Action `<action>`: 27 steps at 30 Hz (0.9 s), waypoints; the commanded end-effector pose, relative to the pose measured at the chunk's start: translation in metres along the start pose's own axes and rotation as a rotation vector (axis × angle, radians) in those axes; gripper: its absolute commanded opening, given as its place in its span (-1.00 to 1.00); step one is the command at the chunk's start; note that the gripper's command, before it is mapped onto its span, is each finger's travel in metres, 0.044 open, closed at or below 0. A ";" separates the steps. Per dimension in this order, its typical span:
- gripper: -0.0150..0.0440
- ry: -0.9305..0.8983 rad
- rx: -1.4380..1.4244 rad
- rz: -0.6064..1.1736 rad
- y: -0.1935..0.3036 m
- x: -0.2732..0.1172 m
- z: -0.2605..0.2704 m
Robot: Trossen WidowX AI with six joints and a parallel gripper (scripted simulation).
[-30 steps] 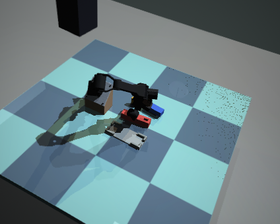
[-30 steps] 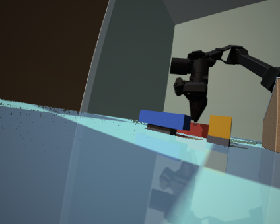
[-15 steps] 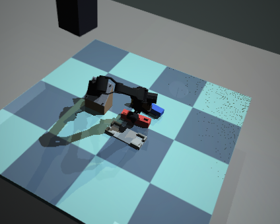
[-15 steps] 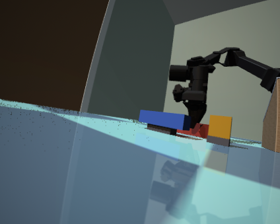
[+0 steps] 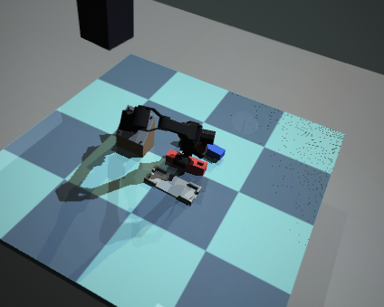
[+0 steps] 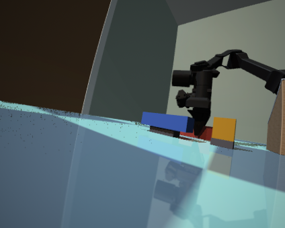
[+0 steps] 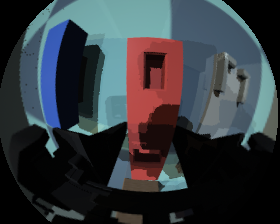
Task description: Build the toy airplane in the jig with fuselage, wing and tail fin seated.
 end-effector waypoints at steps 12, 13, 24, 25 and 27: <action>-0.31 0.003 -0.004 -0.001 0.000 -0.002 0.000; -0.40 0.002 -0.005 0.000 -0.001 -0.003 0.000; -0.49 -0.007 -0.007 0.001 -0.005 -0.031 0.004; -0.49 -0.008 -0.007 0.001 -0.005 -0.034 0.004; -0.49 -0.009 -0.007 0.001 -0.006 -0.039 0.005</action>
Point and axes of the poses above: the point midway between the two fingers, 35 mm back from their tips, its own x axis out along the fingers, its own z axis across the jaws, y = z × x, the point moved 1 cm from there along -x, back along the fingers, and after that the axes turned 13 degrees about x, right-handed, at the moved point
